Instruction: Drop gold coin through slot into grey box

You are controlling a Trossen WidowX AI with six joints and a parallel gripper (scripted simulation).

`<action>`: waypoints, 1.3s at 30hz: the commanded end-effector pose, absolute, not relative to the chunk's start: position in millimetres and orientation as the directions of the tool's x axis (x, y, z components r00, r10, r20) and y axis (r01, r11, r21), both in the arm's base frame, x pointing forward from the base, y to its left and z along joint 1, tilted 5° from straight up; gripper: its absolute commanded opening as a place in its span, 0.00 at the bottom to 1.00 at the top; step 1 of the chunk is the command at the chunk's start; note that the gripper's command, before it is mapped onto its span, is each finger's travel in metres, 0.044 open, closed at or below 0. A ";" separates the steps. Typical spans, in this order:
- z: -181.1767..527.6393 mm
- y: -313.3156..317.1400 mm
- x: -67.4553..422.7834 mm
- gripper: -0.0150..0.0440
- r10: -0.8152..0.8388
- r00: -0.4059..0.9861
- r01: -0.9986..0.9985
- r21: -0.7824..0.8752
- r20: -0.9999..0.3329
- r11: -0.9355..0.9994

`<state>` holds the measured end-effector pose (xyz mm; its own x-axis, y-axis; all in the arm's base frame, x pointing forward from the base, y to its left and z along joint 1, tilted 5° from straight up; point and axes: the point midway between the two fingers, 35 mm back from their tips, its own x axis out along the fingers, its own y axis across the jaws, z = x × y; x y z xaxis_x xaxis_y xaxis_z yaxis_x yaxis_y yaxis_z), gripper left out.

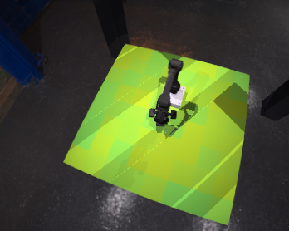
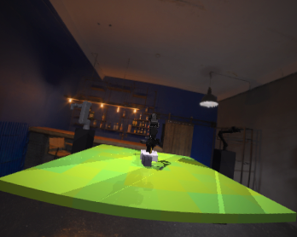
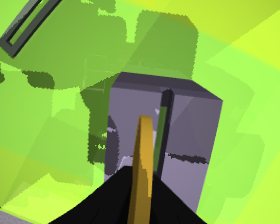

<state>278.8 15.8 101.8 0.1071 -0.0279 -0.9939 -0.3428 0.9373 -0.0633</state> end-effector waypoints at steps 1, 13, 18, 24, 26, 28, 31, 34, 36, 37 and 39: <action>100.5 6.9 272.9 0.25 -0.026 0.109 -0.346 -0.063 -0.994 0.936; 100.1 -0.3 268.5 0.25 -0.031 0.106 -0.341 -0.065 -0.994 0.938; 100.1 -0.3 268.5 0.25 -0.031 0.106 -0.341 -0.065 -0.994 0.938; 99.8 -2.7 266.9 0.25 -0.031 0.106 -0.342 -0.066 -0.994 0.937; 99.4 -4.1 266.2 0.25 -0.031 0.106 -0.345 -0.066 -0.994 0.936; 99.0 -5.1 265.6 0.25 -0.031 0.106 -0.348 -0.067 -0.994 0.935; 98.8 -5.2 265.2 0.26 -0.031 0.106 -0.348 -0.067 -0.994 0.935; 99.6 -4.0 266.1 0.25 -0.032 0.105 -0.343 -0.066 -0.994 0.937; 99.6 -4.0 266.1 0.25 -0.032 0.105 -0.343 -0.066 -0.994 0.937; 99.6 -4.0 266.1 0.25 -0.032 0.105 -0.343 -0.066 -0.994 0.937; 99.6 -4.0 266.1 0.25 -0.032 0.105 -0.343 -0.066 -0.994 0.937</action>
<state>265.5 -4.2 99.1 0.1030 -0.0315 -0.9942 -0.3445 0.9365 -0.0654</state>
